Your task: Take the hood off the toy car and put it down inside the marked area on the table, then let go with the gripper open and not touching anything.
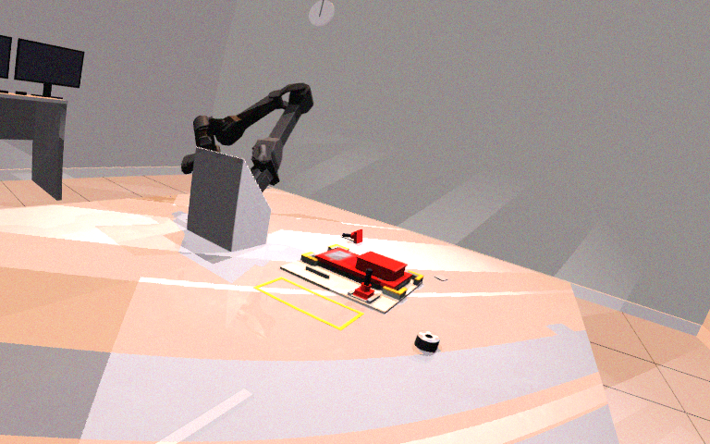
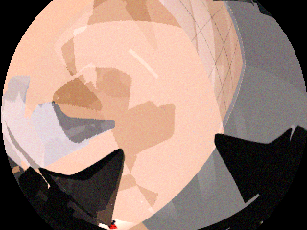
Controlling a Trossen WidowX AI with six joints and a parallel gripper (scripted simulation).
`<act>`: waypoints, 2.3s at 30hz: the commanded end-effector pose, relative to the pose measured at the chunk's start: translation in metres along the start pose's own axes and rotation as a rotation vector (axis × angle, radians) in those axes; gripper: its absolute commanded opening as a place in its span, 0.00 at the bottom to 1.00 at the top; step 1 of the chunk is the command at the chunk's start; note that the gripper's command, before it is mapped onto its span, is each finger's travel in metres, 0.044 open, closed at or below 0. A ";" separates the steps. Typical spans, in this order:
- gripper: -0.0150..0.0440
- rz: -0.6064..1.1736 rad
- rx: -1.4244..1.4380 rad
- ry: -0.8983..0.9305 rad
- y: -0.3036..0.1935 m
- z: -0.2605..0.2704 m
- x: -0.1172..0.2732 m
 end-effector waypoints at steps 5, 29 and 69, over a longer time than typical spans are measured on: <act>1.00 -0.134 0.008 -0.064 0.024 -0.011 0.026; 1.00 -0.982 0.197 -0.313 0.118 0.010 0.263; 1.00 -1.737 1.128 -0.364 -0.040 0.284 0.482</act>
Point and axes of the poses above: the point midway between the two fingers, 35 mm back from their tips, its own x axis back along the fingers, its own z axis across the jaws, y = z × x, the point moved 2 cm from there along x, back along the fingers, and after that the axes turned 10 degrees about x, right-handed, at the moved point
